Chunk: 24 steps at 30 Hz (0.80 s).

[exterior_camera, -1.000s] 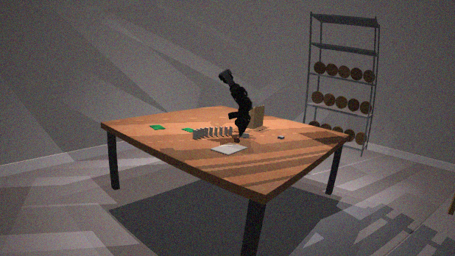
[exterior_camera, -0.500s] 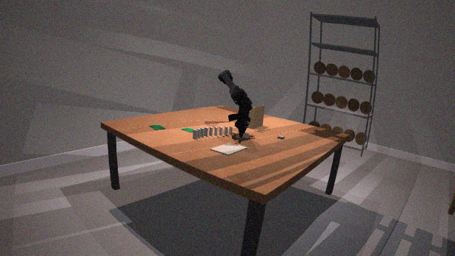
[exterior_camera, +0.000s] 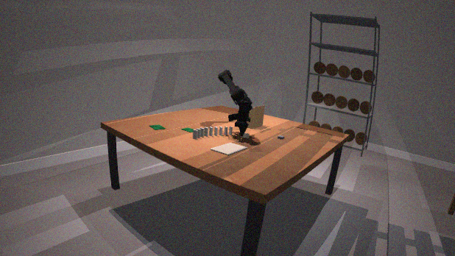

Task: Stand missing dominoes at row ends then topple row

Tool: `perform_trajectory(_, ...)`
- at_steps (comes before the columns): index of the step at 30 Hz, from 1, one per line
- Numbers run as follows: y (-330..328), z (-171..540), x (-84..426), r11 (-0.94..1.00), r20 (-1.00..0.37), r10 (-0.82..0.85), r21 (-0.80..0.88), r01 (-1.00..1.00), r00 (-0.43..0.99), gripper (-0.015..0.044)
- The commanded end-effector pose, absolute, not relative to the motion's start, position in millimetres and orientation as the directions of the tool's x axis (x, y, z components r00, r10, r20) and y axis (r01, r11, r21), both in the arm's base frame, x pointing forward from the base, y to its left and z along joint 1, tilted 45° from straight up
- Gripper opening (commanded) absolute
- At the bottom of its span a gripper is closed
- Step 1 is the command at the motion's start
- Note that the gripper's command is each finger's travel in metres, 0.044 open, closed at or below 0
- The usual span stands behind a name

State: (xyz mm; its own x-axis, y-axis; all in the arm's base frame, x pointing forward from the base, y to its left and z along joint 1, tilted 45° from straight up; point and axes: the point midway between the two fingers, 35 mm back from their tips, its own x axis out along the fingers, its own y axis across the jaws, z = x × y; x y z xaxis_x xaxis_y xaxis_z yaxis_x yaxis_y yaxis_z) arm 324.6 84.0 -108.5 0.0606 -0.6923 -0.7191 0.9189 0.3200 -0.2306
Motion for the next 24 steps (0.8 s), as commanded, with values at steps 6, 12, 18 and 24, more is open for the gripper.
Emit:
perform_trajectory(6,113.4,-83.7,324.5,0.324,-0.717,-0.694,-0.232,0.917,0.063,0.0021)
perform_trajectory(12,163.8,-41.7,323.5,0.325,-0.719,-0.692,-0.232,0.917,0.063,0.0021)
perform_trajectory(18,200.9,-10.5,322.8,0.265,-0.721,-0.691,-0.173,0.949,0.062,0.0021)
perform_trajectory(24,203.7,-8.1,322.7,0.210,-0.721,-0.690,-0.118,0.971,0.062,0.0021)
